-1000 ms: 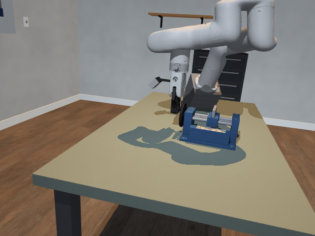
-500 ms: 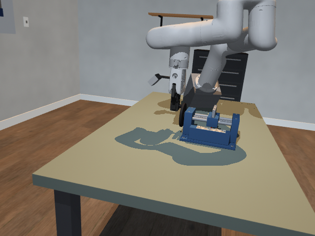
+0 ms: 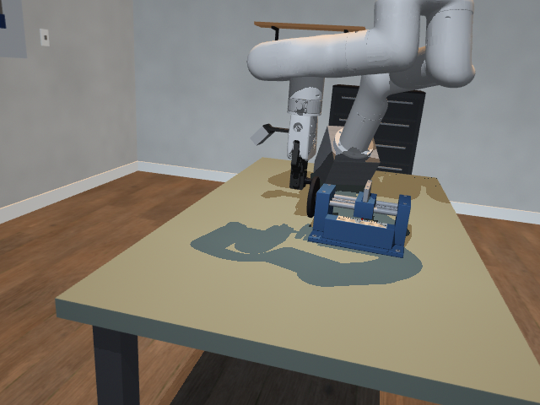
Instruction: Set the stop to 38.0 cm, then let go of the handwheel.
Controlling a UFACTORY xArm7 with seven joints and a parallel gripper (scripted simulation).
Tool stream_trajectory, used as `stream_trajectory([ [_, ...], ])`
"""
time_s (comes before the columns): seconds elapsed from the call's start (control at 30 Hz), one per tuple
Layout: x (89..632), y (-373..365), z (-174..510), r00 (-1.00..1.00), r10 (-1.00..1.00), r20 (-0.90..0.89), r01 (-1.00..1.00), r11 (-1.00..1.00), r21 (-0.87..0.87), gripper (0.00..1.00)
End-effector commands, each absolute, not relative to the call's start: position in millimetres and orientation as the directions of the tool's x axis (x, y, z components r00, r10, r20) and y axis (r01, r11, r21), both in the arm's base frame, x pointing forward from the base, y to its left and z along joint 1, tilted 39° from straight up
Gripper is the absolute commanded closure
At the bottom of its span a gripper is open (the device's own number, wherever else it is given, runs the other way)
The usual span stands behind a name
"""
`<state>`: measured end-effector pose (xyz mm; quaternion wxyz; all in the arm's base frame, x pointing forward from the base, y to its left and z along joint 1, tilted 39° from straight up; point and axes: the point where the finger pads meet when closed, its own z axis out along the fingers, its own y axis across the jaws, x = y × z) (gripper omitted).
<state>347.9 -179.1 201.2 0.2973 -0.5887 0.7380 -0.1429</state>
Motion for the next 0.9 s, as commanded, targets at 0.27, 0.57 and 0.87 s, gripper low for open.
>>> stream_trajectory([
  [0.27, 374.9, -185.7, 208.7, -0.132, -0.954, -0.270, -0.783, 0.267, -0.562, 0.94],
  [0.57, 398.0, -185.0, 195.0, -0.132, -0.954, -0.270, -0.783, 0.267, -0.562, 0.94],
  [0.87, 405.3, -179.4, 171.6, -0.132, -0.954, -0.270, -0.783, 0.267, -0.562, 0.94],
])
